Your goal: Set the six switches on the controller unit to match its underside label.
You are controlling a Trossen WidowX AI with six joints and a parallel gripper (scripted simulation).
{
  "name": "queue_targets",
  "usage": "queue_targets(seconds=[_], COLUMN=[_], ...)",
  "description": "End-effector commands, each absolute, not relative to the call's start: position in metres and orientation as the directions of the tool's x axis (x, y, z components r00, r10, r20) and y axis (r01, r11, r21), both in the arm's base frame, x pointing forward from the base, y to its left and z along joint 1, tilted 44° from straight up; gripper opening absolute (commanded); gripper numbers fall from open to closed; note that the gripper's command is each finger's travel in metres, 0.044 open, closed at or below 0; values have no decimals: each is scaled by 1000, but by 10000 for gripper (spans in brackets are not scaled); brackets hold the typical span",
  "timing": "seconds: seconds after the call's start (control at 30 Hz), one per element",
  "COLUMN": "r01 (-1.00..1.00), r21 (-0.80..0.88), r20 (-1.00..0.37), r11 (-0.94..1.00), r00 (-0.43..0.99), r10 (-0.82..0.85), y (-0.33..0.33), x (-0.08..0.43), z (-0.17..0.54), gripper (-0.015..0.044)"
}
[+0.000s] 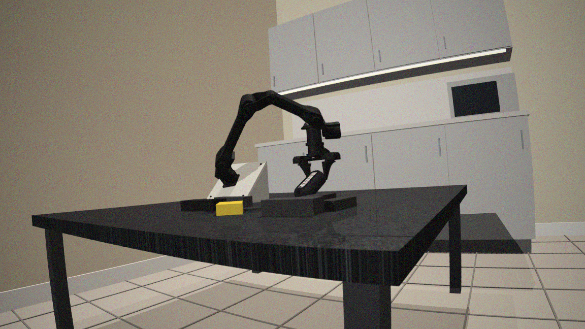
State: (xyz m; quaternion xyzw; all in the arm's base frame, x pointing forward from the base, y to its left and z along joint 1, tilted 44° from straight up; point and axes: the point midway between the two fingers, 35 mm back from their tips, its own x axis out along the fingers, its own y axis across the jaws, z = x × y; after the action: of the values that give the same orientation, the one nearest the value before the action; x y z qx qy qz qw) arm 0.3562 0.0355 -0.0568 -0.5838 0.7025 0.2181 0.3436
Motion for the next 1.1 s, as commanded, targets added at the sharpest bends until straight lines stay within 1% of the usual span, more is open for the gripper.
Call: queue_targets(seconds=[0.0, 1.07], r01=[-970, -970], r21=[-87, -88], r20=[-727, -727], r11=[228, 228], r00=[-95, -94], r10=[-680, -680], y=[29, 21], x=[354, 355], z=[-61, -85], gripper=[338, 338])
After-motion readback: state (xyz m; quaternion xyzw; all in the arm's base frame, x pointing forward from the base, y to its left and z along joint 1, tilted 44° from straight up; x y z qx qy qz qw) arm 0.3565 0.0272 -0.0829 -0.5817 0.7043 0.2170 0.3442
